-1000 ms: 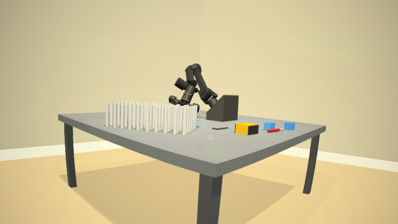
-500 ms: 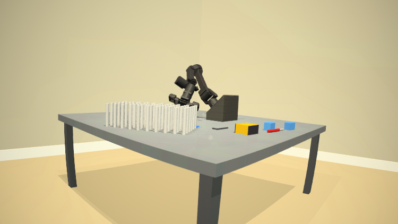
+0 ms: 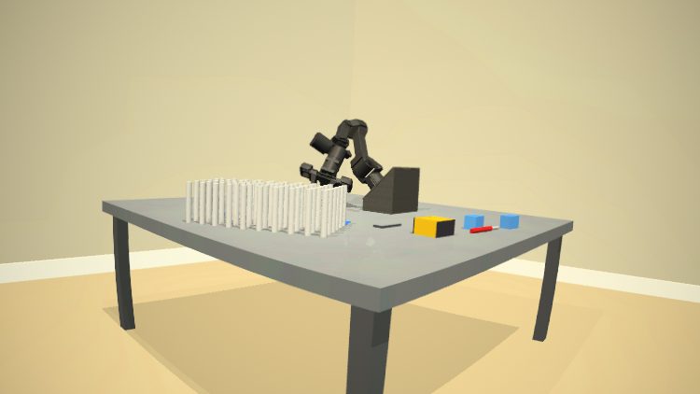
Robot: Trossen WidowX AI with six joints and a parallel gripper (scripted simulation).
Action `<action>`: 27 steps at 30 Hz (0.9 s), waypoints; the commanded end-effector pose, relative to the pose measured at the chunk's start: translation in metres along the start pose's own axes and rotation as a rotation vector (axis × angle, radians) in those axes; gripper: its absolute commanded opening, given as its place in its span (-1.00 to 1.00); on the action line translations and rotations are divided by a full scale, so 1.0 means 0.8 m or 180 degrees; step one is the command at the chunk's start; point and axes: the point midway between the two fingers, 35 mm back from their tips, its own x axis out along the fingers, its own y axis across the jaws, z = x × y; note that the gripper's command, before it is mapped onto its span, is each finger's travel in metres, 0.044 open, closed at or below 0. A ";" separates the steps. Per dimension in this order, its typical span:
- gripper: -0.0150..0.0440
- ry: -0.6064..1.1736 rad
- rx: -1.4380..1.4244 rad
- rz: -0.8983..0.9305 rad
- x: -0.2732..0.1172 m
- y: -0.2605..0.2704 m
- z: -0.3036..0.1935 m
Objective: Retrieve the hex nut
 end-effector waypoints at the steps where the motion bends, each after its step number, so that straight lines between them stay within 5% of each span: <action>1: -0.49 0.0020 -0.0022 -0.0017 -0.005 -0.003 0.004; 27: -0.49 -0.0020 0.0031 -0.0103 -0.092 0.037 -0.072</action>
